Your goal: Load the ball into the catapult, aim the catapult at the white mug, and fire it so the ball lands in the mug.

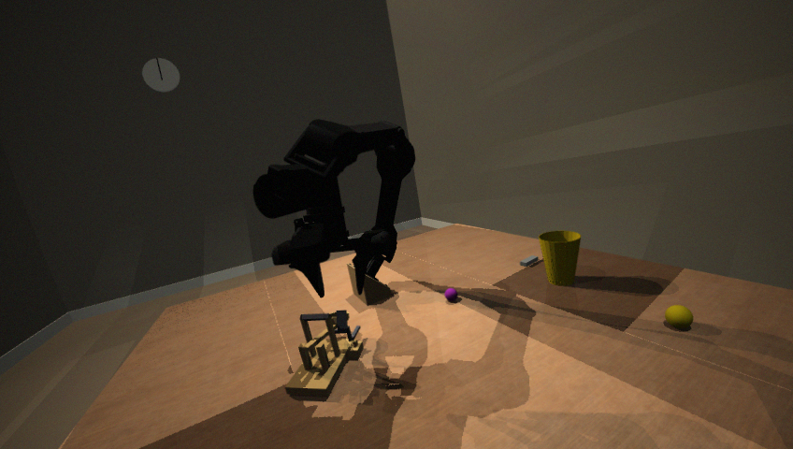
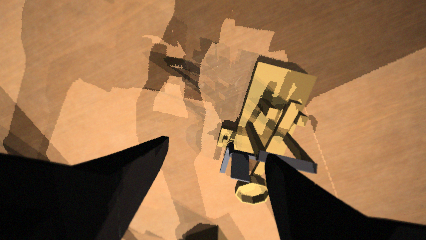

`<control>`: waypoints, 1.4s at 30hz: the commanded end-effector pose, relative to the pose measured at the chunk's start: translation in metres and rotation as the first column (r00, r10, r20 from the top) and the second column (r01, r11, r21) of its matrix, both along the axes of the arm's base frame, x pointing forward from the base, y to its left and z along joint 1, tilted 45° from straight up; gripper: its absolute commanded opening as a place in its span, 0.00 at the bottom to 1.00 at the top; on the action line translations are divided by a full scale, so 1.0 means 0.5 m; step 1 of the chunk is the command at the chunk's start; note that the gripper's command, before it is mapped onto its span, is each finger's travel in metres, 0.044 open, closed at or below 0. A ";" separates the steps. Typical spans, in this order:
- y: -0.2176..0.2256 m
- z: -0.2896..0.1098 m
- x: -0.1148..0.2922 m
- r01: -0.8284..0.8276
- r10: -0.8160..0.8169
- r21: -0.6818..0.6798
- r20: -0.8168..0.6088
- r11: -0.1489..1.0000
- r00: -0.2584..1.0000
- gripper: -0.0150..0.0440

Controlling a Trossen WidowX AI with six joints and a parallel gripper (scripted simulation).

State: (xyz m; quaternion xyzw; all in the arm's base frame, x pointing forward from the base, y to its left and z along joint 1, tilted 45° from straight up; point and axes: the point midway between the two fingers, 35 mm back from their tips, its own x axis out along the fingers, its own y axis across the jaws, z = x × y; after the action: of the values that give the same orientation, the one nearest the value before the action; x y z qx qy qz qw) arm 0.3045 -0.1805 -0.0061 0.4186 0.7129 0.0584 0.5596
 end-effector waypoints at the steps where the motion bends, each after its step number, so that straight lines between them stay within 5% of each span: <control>1: 0.109 0.083 0.020 -0.064 0.065 -0.020 0.065 0.998 0.996 0.76; 9: 0.325 0.201 -0.025 -0.197 0.200 -0.031 0.192 0.980 0.961 0.76; 19: 0.536 0.265 -0.197 -0.378 0.357 -0.007 0.349 0.926 0.867 0.76; 42: 0.570 0.222 -0.207 -0.391 0.366 -0.005 0.360 0.920 0.858 0.76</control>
State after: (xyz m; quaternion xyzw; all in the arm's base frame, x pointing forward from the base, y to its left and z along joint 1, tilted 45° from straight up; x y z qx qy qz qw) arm 0.2029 0.1001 0.1100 0.2690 0.6643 0.2662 0.6446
